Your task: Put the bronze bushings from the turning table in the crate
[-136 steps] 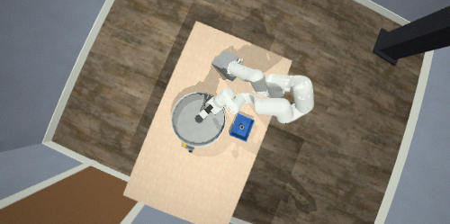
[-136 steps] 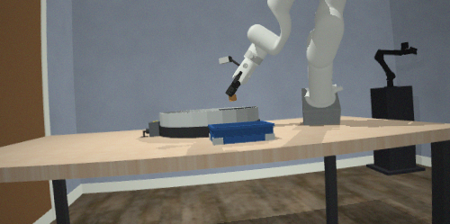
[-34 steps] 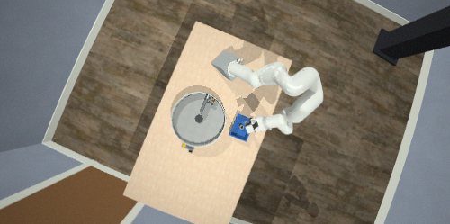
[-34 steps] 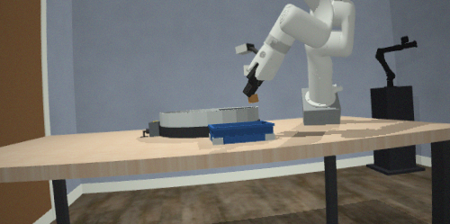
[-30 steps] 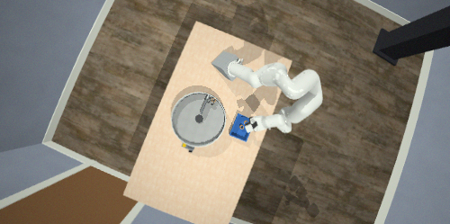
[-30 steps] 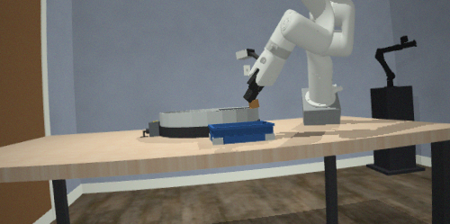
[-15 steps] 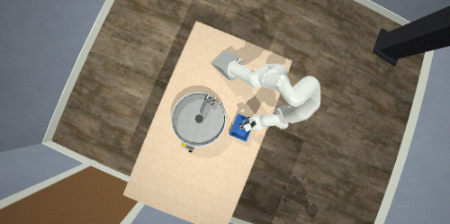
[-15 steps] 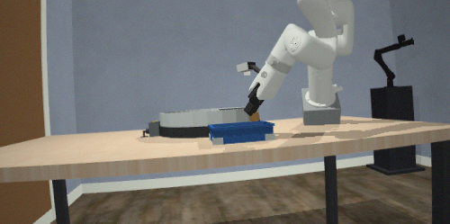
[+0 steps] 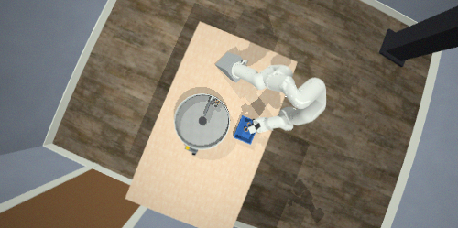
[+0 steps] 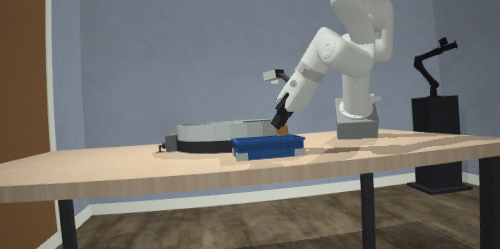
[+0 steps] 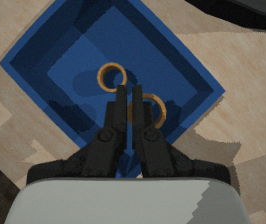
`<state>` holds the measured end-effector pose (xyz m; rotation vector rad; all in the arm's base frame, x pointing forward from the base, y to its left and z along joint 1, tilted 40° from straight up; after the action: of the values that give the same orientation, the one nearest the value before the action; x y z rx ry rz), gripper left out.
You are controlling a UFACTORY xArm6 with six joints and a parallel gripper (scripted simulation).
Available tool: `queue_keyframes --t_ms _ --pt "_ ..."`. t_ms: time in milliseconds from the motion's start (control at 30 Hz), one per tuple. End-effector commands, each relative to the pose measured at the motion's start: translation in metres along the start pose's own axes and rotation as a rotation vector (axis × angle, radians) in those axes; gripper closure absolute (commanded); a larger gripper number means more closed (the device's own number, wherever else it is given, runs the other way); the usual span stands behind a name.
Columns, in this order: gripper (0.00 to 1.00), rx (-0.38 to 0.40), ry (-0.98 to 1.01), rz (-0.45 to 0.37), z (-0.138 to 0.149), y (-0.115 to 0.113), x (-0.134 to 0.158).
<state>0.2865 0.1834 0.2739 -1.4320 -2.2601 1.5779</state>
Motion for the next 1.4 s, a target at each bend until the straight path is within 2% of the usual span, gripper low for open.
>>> queue_keyframes --t_ms 0,900,1367 --pt "1.00 -0.001 0.001 0.001 -0.001 0.002 0.001" --pt "1.00 -0.001 0.001 0.001 -0.007 0.029 0.023" --pt "1.00 -0.001 0.001 0.001 -0.007 0.031 0.025"
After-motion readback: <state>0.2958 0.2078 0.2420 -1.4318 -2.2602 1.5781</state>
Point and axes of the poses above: the point where the finger pads meet when closed, its own y axis out along the fingers, its own z axis across the jaws, x = y × z, the point moved 7 cm from there along -y, back along the fingers, and after that the axes turned 15 degrees about -y, right-handed, at the moved point
